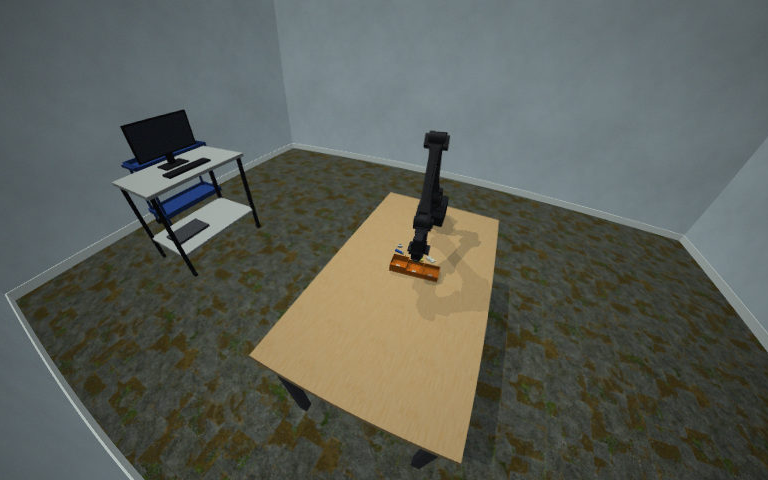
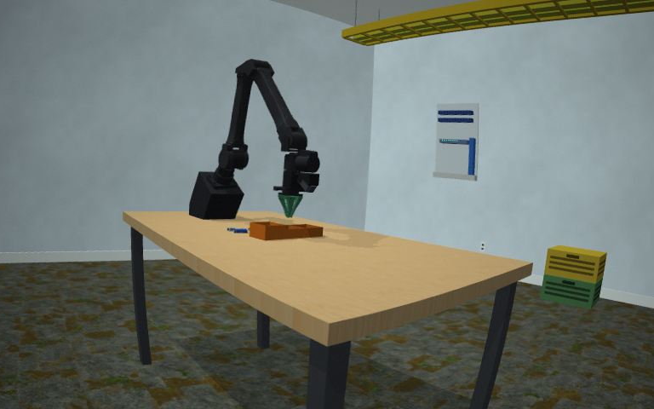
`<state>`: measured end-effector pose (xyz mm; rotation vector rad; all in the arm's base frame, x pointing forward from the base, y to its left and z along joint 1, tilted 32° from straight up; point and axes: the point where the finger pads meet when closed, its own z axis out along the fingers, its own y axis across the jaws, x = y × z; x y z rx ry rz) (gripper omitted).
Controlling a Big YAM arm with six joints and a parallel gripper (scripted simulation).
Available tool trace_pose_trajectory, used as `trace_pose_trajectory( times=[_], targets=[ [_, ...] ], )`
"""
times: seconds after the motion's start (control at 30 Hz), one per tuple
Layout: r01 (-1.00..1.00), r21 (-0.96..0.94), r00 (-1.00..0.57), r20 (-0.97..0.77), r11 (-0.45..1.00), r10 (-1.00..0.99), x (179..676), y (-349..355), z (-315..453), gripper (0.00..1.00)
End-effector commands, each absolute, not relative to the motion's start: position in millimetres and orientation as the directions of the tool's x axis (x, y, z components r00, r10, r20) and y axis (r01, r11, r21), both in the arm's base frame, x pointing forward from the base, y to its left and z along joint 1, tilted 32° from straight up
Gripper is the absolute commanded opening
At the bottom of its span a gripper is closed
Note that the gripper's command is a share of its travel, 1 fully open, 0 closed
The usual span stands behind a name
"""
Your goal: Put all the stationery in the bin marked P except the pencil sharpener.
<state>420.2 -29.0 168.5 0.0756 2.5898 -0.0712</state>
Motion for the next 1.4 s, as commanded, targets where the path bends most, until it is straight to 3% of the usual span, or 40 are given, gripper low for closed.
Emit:
trace_pose_trajectory(
  times=[0.0,0.6,1.37],
  targets=[
    [0.103,-0.021,-0.815,-0.575,0.994,0.072,442.5,-36.1,188.7,0.08],
    [0.102,-0.021,-0.834,-0.547,0.995,0.074,454.3,-38.6,135.3,0.08],
    [0.091,-0.029,-0.816,-0.575,0.995,0.058,459.5,-41.0,150.4,0.08]
  ],
)
